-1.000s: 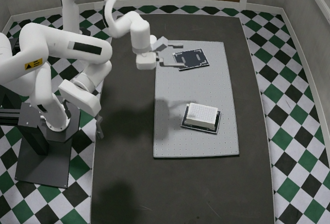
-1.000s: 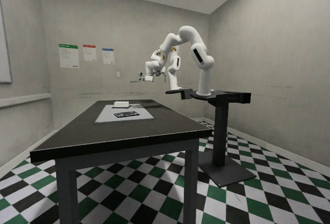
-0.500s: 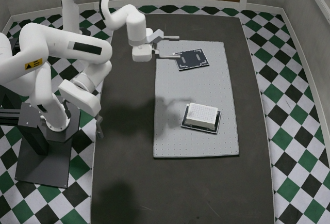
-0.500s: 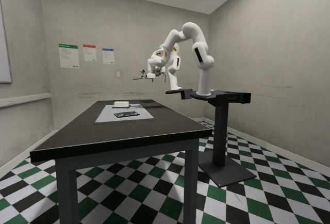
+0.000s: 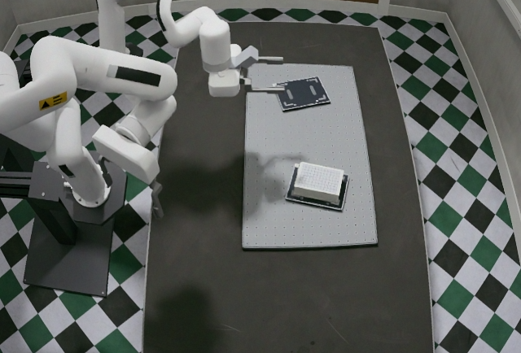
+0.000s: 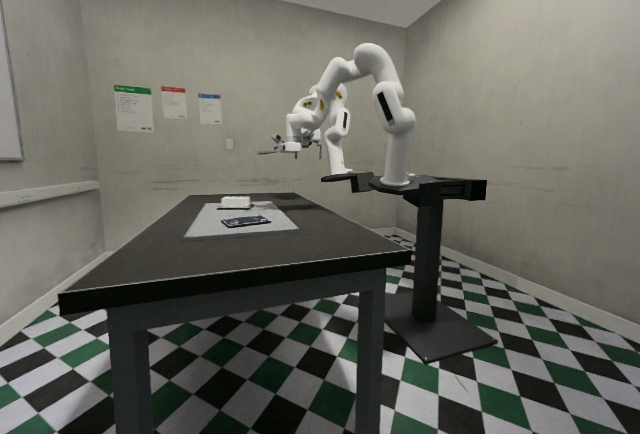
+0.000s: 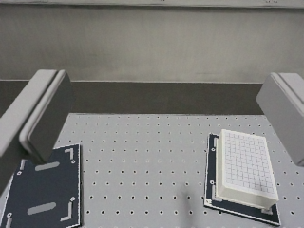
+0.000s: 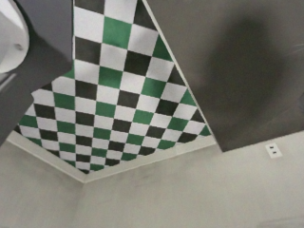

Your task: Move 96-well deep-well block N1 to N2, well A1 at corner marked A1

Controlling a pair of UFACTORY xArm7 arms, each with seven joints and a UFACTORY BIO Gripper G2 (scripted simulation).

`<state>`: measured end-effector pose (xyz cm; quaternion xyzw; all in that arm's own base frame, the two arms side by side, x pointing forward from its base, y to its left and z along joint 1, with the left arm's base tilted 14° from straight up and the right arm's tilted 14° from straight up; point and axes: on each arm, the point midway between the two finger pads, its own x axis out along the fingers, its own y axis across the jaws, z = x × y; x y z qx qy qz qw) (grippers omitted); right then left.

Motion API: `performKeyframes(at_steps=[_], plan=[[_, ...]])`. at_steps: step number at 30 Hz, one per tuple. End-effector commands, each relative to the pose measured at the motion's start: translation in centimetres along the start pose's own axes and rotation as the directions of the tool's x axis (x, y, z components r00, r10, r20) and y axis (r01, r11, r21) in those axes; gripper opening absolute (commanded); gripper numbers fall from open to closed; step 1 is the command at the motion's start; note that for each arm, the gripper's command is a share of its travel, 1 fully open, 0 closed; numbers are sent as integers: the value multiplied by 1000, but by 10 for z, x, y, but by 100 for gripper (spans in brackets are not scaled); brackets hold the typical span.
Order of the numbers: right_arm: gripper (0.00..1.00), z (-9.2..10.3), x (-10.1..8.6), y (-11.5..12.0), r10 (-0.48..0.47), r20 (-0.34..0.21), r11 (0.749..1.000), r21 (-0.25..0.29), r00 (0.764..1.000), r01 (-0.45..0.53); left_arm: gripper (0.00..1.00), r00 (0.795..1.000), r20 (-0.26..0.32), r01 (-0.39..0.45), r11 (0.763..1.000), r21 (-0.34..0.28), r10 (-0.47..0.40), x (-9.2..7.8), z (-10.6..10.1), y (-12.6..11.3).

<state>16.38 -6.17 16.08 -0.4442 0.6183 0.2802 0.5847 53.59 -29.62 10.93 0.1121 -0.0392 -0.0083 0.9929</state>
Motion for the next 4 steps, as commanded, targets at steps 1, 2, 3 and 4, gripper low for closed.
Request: performKeyframes(at_steps=[1, 2, 3, 4], plan=[[100, 0, -1, 0, -2, 0, 1000, 0, 1000, 2, 37, 1000, 5, 0, 1000, -5, 0, 1, 3, -1], [100, 0, -1, 0, -2, 0, 1000, 0, 1000, 2, 37, 1000, 5, 0, 1000, -5, 0, 1, 3, -1], [100, 0, -1, 0, -2, 0, 1000, 0, 1000, 2, 37, 1000, 5, 0, 1000, -5, 0, 1, 3, -1], [100, 0, -1, 0, -2, 0, 1000, 0, 1000, 2, 37, 1000, 5, 0, 1000, -5, 0, 1, 3, -1]])
